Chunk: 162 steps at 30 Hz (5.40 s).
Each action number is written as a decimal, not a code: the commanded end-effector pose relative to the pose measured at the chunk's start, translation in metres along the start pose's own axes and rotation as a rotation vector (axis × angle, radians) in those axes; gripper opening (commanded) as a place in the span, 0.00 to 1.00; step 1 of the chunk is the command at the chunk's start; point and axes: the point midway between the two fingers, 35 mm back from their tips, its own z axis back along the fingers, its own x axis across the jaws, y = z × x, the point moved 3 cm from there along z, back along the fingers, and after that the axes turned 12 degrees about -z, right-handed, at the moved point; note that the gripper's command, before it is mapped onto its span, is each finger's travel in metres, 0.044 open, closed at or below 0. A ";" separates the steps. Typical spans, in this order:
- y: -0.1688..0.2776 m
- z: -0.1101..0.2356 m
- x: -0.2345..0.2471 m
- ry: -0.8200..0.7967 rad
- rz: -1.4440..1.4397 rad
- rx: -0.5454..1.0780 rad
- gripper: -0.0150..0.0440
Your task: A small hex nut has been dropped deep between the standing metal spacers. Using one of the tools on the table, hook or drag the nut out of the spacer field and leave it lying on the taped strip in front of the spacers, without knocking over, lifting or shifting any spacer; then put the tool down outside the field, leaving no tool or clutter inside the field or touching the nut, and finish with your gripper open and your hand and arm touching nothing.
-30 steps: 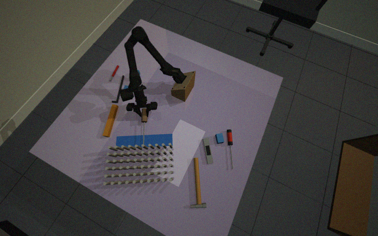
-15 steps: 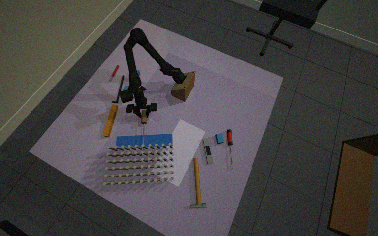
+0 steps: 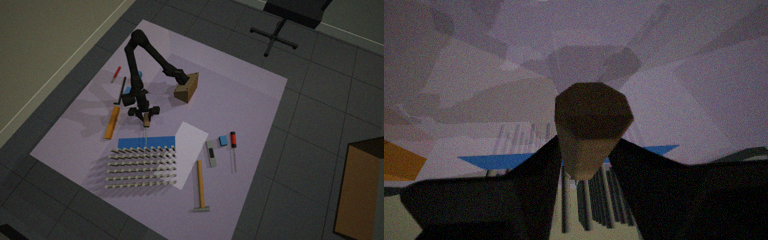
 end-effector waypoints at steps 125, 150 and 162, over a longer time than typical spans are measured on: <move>0.076 -0.044 -0.010 -0.012 -0.007 0.018 0.25; 0.090 -0.054 -0.015 -0.012 -0.007 0.019 0.25; 0.093 -0.056 -0.016 -0.012 -0.007 0.019 0.25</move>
